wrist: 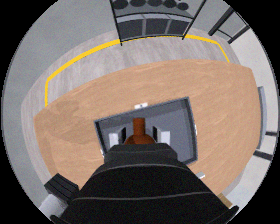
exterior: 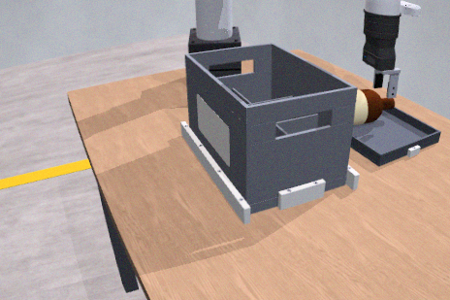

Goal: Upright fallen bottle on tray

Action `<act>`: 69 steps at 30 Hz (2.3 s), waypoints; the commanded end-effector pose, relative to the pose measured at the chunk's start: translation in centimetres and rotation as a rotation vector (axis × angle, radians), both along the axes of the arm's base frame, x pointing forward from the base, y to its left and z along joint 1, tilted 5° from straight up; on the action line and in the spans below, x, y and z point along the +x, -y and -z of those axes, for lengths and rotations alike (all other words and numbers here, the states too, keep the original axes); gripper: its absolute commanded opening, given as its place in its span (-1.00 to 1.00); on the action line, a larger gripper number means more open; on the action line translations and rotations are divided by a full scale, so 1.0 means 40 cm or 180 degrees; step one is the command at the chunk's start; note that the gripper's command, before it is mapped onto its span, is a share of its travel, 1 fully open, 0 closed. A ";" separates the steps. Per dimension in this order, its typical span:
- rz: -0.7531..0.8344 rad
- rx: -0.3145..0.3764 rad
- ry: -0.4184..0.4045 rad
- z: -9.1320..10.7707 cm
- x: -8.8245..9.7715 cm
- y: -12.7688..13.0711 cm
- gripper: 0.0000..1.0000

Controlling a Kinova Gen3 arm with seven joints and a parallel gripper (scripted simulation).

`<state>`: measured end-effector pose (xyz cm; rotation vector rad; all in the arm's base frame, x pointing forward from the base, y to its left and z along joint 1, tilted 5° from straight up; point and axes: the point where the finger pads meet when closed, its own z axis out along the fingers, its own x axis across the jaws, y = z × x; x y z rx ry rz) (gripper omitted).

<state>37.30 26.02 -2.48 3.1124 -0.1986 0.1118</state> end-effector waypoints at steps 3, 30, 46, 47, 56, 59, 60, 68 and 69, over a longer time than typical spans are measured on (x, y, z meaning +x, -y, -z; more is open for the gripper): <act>-0.0027 0.0006 0.0011 -0.001 0.003 -0.006 1.00; 0.0003 0.0011 0.0027 0.020 0.010 -0.006 1.00; 0.0006 0.0011 0.0029 0.060 0.013 -0.005 1.00; 0.0006 0.0011 0.0028 0.063 0.014 -0.005 1.00; 0.0008 0.0009 0.0021 0.082 0.013 -0.004 1.00; 0.0008 0.0009 0.0021 0.088 0.014 -0.004 1.00; 0.0008 0.0009 0.0020 0.089 0.013 -0.003 1.00; 0.0007 0.0007 0.0012 0.096 0.012 -0.003 1.00; 0.0008 0.0007 0.0012 0.097 0.012 -0.003 1.00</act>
